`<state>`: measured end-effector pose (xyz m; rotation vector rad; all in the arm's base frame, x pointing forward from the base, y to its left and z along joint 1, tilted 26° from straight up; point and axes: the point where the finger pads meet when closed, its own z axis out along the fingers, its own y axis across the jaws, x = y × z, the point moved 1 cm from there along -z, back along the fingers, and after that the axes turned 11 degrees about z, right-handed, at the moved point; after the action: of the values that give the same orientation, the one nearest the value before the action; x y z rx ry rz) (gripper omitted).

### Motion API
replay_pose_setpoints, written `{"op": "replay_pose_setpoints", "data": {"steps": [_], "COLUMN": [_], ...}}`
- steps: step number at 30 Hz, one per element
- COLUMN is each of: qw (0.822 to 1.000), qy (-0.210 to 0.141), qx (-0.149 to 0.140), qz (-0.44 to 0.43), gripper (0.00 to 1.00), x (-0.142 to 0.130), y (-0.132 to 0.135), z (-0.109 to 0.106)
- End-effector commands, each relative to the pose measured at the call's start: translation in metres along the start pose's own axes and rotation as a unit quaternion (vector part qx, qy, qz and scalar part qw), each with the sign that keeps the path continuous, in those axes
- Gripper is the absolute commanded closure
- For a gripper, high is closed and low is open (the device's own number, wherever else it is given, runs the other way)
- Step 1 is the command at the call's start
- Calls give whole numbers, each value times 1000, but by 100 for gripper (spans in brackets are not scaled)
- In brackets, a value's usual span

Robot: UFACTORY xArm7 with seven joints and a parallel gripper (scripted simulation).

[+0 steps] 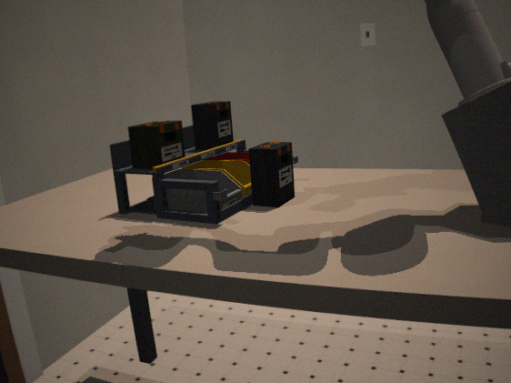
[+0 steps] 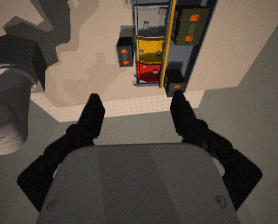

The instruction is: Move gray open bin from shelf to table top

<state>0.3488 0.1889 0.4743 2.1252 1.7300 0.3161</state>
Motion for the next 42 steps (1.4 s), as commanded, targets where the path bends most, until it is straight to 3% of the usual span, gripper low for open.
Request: {"op": "replay_pose_setpoints", "data": {"steps": [1,3,8,20,25,37,42], "qw": [1000,1000,1000,1000,1000,1000,1000], "qy": [1,1,1,1,1,1,1], "qx": [-2,-2,-2,-2,-2,-2,-2], "qz": [0,0,0,0,0,0,0], "gripper": [0,0,0,0,0,0,0], "x": [0,0,1,1,1,1,1], "y": [1,1,1,1,1,1,1], "z": [-1,-1,48,48,98,98,147]}}
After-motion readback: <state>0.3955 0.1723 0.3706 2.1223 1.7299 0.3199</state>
